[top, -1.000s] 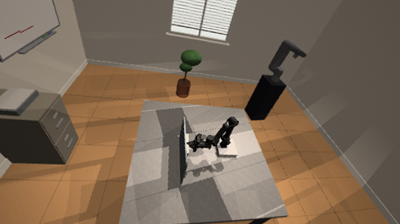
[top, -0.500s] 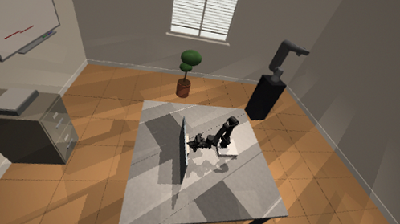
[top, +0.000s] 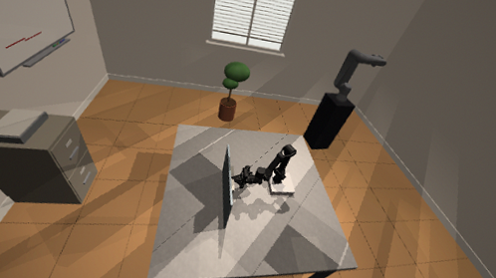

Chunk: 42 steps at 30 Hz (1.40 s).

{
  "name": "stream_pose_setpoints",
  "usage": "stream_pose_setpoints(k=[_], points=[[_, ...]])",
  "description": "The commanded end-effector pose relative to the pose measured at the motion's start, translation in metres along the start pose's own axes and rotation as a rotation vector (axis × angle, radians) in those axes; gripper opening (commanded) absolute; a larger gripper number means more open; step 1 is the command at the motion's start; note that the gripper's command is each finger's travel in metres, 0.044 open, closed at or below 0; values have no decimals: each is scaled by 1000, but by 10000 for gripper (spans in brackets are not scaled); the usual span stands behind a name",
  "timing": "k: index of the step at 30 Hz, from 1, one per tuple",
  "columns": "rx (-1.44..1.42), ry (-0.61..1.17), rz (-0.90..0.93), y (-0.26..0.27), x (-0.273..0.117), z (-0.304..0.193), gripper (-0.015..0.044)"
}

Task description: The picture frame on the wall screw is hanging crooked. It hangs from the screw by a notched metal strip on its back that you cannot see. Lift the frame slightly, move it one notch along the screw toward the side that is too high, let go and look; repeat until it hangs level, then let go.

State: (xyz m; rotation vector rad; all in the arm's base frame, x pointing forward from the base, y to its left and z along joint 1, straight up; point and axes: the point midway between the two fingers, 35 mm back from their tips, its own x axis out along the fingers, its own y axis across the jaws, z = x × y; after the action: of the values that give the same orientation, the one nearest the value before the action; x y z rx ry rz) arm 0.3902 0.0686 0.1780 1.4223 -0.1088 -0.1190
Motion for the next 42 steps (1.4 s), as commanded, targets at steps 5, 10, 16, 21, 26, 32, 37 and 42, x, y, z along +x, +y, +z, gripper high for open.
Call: stream_pose_setpoints(k=[5, 10, 16, 21, 26, 32, 37, 42], points=[[6, 1, 12, 7, 0, 0, 0], [6, 1, 12, 9, 0, 0, 0], [6, 1, 12, 11, 0, 0, 0], [6, 1, 12, 12, 0, 0, 0], [6, 1, 12, 13, 0, 0, 0], [6, 1, 12, 12, 0, 0, 0], [6, 1, 12, 11, 0, 0, 0], [6, 1, 12, 11, 0, 0, 0]])
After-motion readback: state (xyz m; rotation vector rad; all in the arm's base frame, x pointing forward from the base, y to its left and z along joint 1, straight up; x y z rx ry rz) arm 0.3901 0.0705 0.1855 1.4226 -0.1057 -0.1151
